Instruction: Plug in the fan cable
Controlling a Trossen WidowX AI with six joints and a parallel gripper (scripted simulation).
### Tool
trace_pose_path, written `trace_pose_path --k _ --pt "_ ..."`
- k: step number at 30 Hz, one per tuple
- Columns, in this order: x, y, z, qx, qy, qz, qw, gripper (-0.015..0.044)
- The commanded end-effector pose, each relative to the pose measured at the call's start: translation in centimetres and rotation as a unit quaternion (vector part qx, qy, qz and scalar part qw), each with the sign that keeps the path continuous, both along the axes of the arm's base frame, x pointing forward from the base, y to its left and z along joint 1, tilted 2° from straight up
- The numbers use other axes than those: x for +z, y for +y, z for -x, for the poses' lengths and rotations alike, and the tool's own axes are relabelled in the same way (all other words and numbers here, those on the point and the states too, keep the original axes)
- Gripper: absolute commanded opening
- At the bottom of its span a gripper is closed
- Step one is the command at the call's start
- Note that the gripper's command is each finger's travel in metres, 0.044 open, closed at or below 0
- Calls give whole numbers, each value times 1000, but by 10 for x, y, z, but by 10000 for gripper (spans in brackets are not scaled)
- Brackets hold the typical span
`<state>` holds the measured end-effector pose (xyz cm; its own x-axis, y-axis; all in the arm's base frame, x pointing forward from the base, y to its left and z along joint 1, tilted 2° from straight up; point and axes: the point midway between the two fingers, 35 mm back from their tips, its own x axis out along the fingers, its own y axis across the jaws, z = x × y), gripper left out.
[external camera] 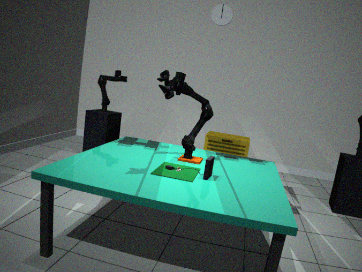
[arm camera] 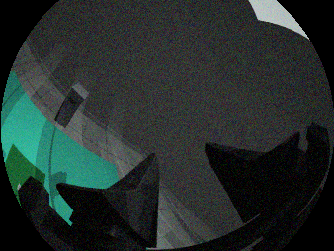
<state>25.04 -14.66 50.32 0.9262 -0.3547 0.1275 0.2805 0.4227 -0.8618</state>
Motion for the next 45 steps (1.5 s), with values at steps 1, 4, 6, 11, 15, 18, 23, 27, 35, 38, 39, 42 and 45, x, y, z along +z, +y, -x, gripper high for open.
trace_pose_path --k 1,4,6,11,15,18,23,27,35,38,39,42,45 --pt "-50 -6 -43 15 87 -62 994 210" --pt "-92 2 -75 36 156 -106 981 210" --pt "-120 13 -93 50 202 -131 969 210" --pt "-163 32 -115 67 275 -159 946 210" --pt "-214 53 -130 71 370 -169 911 210" --pt "-259 75 -136 73 456 -165 872 210" --pt "-328 113 -128 74 597 -128 789 210" --pt "-379 144 -105 74 721 -56 686 210" --pt "-402 160 -87 73 785 0 615 210" --pt "-415 160 -87 73 785 0 615 210" --pt "-423 159 -87 73 785 0 615 210" --pt "-434 159 -87 73 786 0 615 210" --pt "-435 159 -87 73 786 0 615 210"
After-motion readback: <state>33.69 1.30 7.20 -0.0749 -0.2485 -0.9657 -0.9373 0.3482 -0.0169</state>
